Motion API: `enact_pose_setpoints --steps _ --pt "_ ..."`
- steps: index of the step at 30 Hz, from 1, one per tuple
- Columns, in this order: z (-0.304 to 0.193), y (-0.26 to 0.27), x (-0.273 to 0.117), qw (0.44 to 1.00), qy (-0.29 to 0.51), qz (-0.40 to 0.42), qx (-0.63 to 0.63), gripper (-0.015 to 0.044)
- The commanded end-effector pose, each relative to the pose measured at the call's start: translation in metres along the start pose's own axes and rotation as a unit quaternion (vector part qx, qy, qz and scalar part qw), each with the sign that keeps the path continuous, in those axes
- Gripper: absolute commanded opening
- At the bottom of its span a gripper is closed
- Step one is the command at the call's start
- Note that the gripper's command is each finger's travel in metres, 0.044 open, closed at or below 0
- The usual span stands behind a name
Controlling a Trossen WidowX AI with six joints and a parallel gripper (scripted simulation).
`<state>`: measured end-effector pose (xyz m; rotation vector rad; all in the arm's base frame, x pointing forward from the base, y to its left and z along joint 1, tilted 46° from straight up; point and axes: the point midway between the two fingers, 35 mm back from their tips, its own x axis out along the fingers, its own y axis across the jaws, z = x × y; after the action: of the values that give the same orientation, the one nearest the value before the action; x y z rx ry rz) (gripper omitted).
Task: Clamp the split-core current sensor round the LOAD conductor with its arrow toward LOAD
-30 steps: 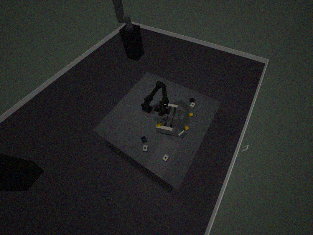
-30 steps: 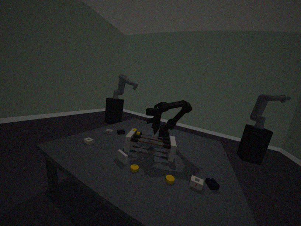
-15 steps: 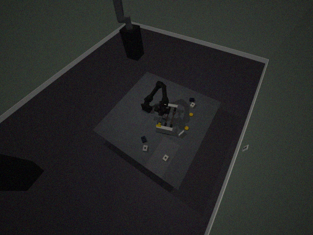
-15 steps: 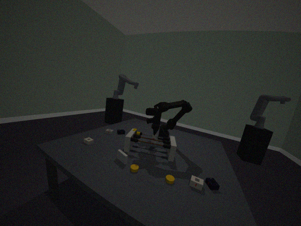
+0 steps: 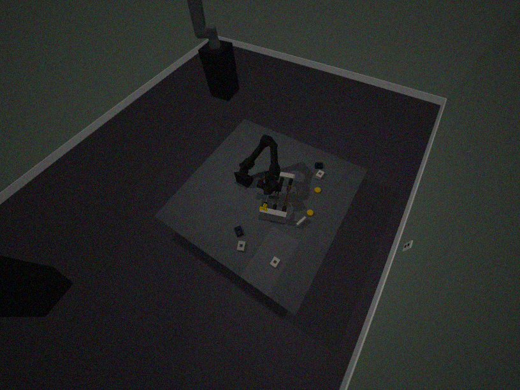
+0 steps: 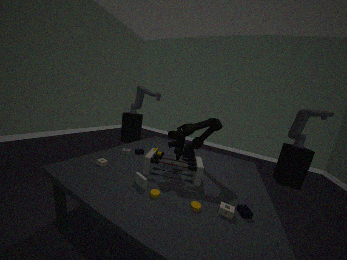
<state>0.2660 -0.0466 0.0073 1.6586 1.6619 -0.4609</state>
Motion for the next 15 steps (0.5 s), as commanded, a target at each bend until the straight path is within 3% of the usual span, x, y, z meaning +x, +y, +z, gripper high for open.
enact_pose_setpoints --steps 1,15 --pt "-0.001 -0.001 0.007 1.000 0.004 0.000 0.003 0.0440" --pt "-0.002 -0.001 0.027 1.000 0.004 0.000 0.003 0.0440"
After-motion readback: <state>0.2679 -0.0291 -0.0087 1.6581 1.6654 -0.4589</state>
